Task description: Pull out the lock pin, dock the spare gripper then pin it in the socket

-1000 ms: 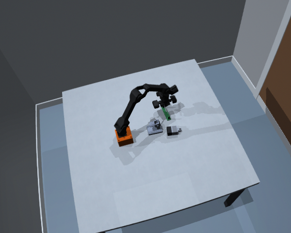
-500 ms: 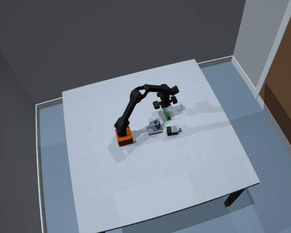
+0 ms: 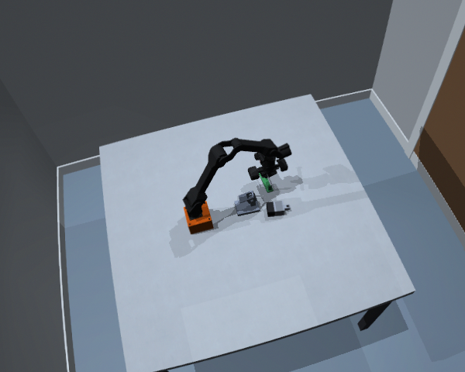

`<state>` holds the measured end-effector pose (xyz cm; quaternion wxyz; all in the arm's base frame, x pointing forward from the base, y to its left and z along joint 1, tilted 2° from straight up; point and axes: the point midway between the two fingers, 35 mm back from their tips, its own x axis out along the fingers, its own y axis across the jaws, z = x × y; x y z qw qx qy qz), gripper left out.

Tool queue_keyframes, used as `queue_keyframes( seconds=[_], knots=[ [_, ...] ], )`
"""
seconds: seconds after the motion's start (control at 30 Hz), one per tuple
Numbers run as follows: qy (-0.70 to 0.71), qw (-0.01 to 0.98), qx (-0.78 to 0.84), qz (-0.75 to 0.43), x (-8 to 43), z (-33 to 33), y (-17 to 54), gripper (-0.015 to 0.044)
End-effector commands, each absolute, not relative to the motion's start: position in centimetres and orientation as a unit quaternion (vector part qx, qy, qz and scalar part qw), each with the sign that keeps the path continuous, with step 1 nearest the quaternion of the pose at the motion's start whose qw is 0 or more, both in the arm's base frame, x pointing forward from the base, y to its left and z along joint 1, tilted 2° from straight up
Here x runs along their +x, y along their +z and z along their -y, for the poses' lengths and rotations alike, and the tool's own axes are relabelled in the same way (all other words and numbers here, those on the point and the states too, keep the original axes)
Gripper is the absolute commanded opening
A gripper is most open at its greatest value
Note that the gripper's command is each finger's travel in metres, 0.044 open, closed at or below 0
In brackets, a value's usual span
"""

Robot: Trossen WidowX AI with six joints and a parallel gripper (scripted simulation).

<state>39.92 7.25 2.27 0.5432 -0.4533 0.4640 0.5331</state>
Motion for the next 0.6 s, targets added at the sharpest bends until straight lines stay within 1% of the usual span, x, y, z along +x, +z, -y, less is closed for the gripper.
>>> queue_keyframes(
  seconds=[0.0,0.57],
  knots=[
    [0.534,0.542,-0.455,-0.462,39.9,-6.9,2.4,0.0000],
    [0.532,0.545,-0.458,-0.459,39.9,-7.0,0.0,0.0000]
  ],
)
